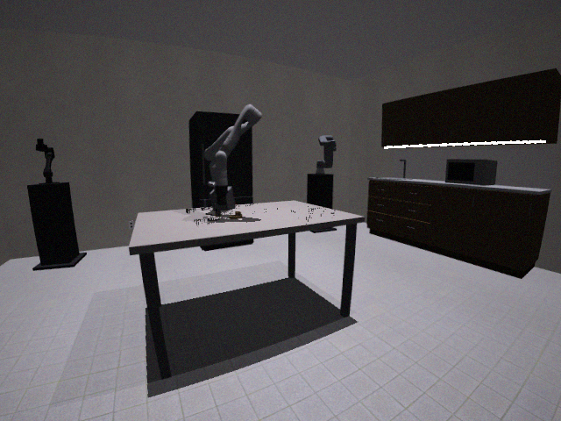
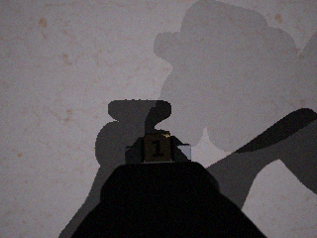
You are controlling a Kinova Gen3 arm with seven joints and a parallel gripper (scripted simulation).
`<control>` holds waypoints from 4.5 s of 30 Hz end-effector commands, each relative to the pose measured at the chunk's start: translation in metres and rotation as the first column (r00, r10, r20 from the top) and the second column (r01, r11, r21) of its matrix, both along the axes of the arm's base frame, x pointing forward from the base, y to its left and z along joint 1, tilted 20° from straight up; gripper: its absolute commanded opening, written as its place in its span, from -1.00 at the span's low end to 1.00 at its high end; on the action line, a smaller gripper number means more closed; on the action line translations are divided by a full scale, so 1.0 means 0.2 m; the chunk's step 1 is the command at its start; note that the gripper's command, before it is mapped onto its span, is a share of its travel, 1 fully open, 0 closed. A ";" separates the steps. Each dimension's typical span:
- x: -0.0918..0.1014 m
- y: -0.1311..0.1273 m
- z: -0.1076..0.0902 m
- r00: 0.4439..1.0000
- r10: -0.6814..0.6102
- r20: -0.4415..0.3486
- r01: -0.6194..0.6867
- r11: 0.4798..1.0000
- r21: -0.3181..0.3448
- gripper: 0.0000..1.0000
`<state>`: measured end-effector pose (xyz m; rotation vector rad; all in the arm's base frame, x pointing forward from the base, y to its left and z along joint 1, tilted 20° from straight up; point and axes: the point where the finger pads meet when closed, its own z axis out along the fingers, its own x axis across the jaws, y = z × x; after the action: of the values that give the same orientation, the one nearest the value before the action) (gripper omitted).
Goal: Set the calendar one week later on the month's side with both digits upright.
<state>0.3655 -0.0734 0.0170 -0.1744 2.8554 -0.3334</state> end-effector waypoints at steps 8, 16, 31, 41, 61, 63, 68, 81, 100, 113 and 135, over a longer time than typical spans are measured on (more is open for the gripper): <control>-0.01 0.05 0.12 1.000 0.008 0.013 -0.008 1.000 0.012 0.14; -0.03 0.07 0.19 1.000 0.008 0.013 -0.008 1.000 0.012 0.14; -0.07 0.09 0.30 1.000 0.008 0.013 -0.008 1.000 0.012 0.14; -0.08 0.10 0.35 1.000 0.008 0.013 -0.008 1.000 0.012 0.14; -0.09 0.11 0.38 1.000 0.008 0.013 -0.008 1.000 0.012 0.14; -0.09 0.11 0.38 1.000 0.008 0.013 -0.008 1.000 0.012 0.14; -0.09 0.12 0.37 1.000 0.008 0.013 -0.008 1.000 0.013 0.14; -0.14 0.48 0.32 1.000 0.006 0.012 -0.006 1.000 0.014 0.14; -0.16 0.55 0.31 1.000 0.005 0.014 -0.006 1.000 0.013 0.14; -0.14 0.54 0.27 1.000 0.005 0.013 -0.006 1.000 0.013 0.14; -0.08 0.50 0.08 1.000 0.005 0.013 -0.006 1.000 0.013 0.14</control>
<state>0.3492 0.0338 0.0364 -0.1908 2.8370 -0.2975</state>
